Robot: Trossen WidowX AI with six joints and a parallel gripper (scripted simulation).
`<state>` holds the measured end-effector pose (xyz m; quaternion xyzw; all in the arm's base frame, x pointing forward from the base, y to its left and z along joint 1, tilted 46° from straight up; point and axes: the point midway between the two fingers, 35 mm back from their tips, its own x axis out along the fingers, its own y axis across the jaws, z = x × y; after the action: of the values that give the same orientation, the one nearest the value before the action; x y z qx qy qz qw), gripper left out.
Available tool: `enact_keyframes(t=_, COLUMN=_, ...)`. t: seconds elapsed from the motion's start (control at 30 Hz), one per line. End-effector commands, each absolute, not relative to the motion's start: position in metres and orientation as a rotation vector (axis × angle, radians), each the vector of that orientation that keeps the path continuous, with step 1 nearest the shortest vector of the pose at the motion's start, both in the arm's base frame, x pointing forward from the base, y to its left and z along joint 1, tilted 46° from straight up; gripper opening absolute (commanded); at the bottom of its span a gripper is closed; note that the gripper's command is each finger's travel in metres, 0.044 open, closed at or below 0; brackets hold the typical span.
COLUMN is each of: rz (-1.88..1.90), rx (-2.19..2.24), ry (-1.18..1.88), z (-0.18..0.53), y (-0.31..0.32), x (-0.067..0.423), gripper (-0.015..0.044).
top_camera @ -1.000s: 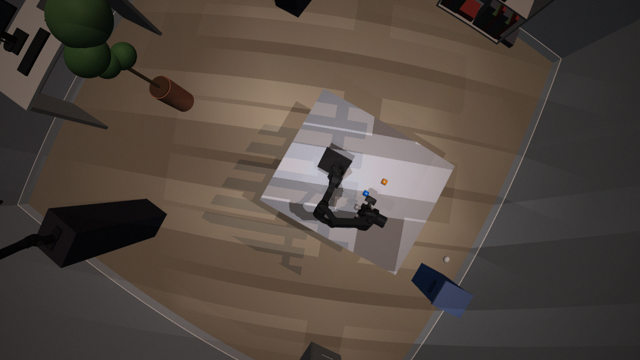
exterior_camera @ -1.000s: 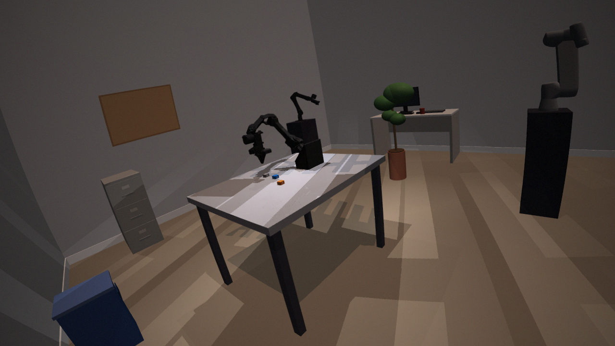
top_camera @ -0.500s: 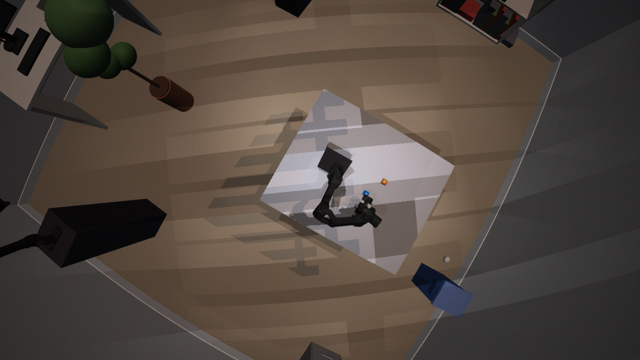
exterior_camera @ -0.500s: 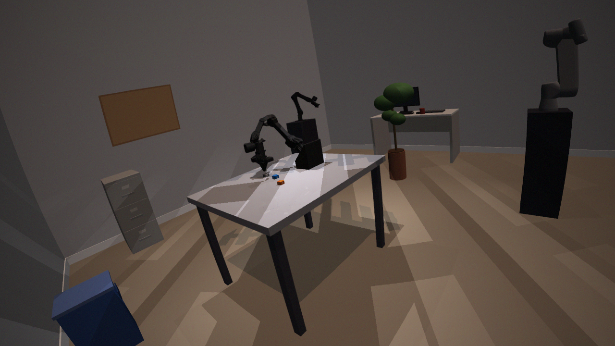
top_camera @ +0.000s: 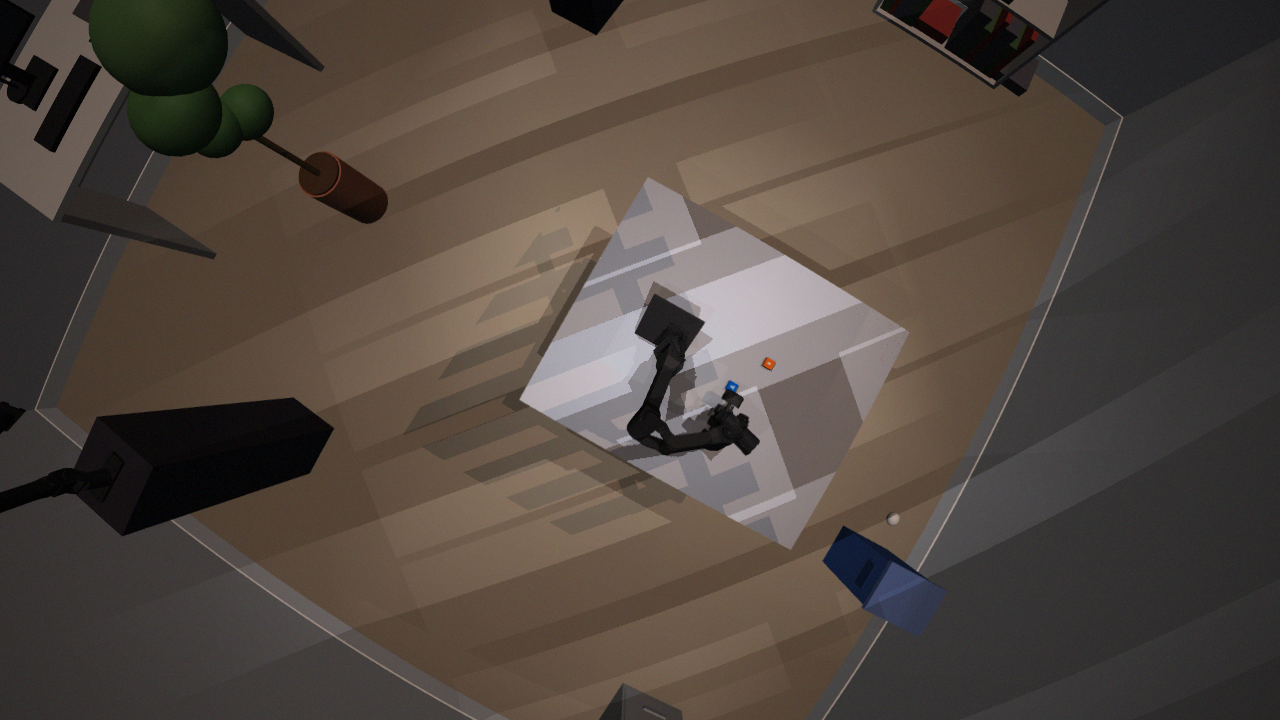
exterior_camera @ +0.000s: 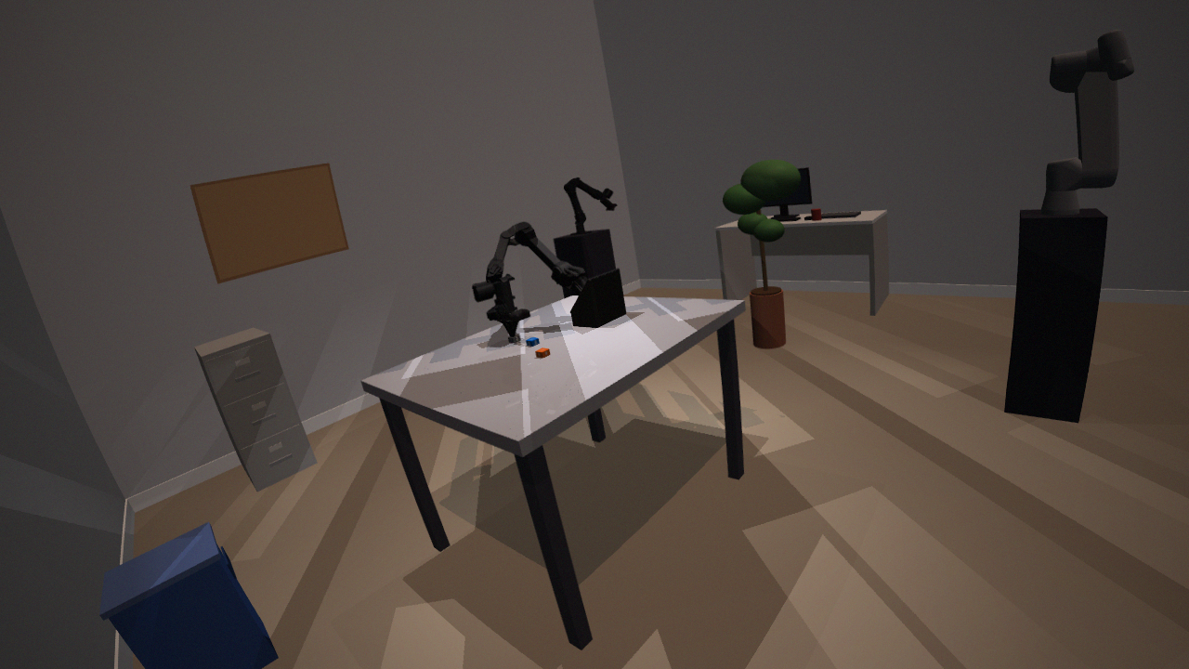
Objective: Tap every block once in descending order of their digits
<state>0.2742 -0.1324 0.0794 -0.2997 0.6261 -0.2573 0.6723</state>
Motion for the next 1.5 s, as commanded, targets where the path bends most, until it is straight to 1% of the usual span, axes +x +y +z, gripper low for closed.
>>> enact_keyframes(t=0.0, rz=-0.569, rx=-0.678, ry=1.424, z=0.074, y=-0.134, x=0.271, gripper=0.002)
enact_keyframes(t=0.1, rz=-0.569, rx=-0.678, ry=1.424, z=0.074, y=-0.134, x=0.271, gripper=0.002)
enact_keyframes(t=0.23, rz=-0.569, rx=-0.677, ry=1.423, z=0.093, y=-0.114, x=0.269, gripper=0.002)
enact_keyframes(t=0.33, rz=-0.568, rx=-0.677, ry=1.425, z=0.095, y=-0.112, x=0.269, gripper=0.002)
enact_keyframes(t=0.47, rz=-0.526, rx=-0.673, ry=1.426, z=0.084, y=-0.092, x=0.281, gripper=0.0125)
enact_keyframes(t=0.6, rz=-0.429, rx=-0.669, ry=1.441, z=0.052, y=-0.037, x=0.303, gripper=0.023)
enact_keyframes(t=0.8, rz=-0.397, rx=-0.646, ry=1.458, z=0.016, y=0.03, x=0.312, gripper=0.0387)
enact_keyframes(t=0.83, rz=-0.399, rx=-0.642, ry=1.461, z=0.008, y=0.044, x=0.311, gripper=0.04)
enact_keyframes(t=1.0, rz=-0.43, rx=-0.632, ry=1.471, z=-0.034, y=0.113, x=0.295, gripper=0.04)
enact_keyframes(t=1.2, rz=-0.514, rx=-0.65, ry=1.449, z=-0.086, y=0.18, x=0.25, gripper=0.04)
enact_keyframes(t=1.3, rz=-0.546, rx=-0.659, ry=1.433, z=-0.102, y=0.195, x=0.233, gripper=0.04)
enact_keyframes(t=1.47, rz=-0.552, rx=-0.66, ry=1.429, z=-0.105, y=0.197, x=0.229, gripper=0.04)
